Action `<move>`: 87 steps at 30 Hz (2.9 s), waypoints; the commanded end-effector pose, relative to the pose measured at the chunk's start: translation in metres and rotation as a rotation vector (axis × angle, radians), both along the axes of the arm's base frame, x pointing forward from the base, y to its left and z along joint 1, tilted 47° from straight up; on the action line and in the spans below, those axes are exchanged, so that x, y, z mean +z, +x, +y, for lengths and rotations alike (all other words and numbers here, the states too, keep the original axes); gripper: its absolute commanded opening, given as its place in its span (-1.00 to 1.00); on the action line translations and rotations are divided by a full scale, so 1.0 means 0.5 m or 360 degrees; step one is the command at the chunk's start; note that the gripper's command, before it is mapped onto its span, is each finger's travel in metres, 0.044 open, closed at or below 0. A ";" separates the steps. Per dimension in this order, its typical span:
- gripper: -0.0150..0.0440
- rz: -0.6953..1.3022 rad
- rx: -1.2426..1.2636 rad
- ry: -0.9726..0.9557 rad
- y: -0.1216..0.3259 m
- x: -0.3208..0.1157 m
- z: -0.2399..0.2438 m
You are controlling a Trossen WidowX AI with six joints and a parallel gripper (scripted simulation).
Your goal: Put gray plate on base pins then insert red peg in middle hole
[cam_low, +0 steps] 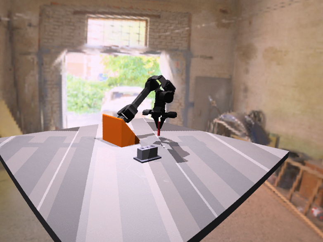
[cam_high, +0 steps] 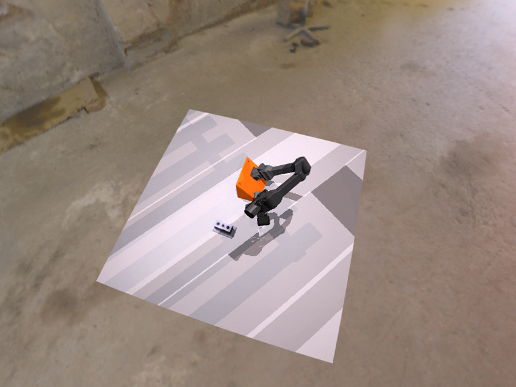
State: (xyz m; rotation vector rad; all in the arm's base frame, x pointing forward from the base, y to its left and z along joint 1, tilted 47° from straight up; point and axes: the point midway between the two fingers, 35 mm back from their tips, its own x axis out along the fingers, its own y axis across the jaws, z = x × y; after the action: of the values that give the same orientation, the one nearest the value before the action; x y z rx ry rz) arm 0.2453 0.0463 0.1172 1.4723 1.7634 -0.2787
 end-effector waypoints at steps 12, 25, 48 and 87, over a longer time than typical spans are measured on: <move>-0.49 0.0000 0.0000 -0.0004 0.039 -0.007 -0.036; -0.49 -0.0002 0.0003 -0.0010 0.090 -0.041 -0.080; -0.49 -0.0004 0.0008 -0.0013 0.168 -0.122 -0.165; -0.49 -0.0007 0.0013 0.0000 0.228 -0.258 -0.273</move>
State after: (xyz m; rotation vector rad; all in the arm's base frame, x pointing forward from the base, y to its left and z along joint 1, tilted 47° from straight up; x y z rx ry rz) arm 0.3603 -0.0901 -0.0096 1.4720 1.7585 -0.2722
